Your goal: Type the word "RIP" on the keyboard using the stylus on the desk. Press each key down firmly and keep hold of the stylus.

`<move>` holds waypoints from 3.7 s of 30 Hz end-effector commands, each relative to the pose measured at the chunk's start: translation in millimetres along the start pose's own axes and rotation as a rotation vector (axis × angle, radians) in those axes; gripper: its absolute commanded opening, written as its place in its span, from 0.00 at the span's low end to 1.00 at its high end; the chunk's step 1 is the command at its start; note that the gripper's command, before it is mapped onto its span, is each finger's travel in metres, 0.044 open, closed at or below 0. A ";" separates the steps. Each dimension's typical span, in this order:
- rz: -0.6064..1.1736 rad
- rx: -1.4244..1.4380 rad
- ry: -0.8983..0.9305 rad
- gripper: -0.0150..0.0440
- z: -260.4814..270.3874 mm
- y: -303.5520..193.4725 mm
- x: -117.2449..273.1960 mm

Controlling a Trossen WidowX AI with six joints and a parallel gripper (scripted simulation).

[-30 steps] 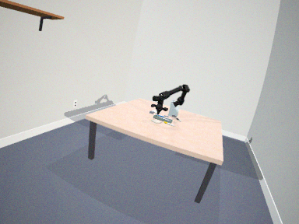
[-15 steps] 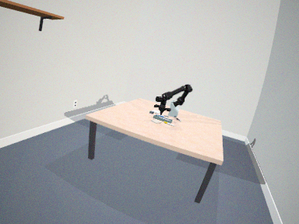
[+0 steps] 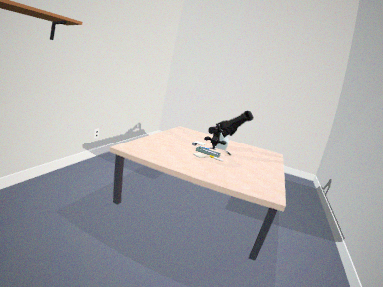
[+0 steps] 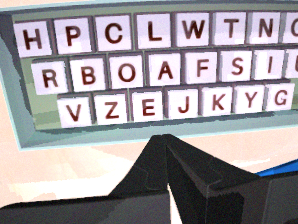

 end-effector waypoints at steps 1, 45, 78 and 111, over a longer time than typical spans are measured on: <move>-0.007 -0.013 0.004 0.25 8.5 -2.2 1.5; -0.006 -0.019 0.006 0.25 6.8 -1.9 55.6; -0.437 -1.325 -0.357 0.51 -56.7 -67.2 9.3; -0.437 -1.325 -0.357 0.51 -53.4 -66.5 -5.2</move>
Point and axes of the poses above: the point midway between the two fingers, 35 mm back from their tips, its own x axis back along the fingers, its own z axis across the jaws, y = z × x, the point moved 9 cm from there along x, back along the fingers, and after that the axes turned 1 degree about x, right-handed, at the moved point
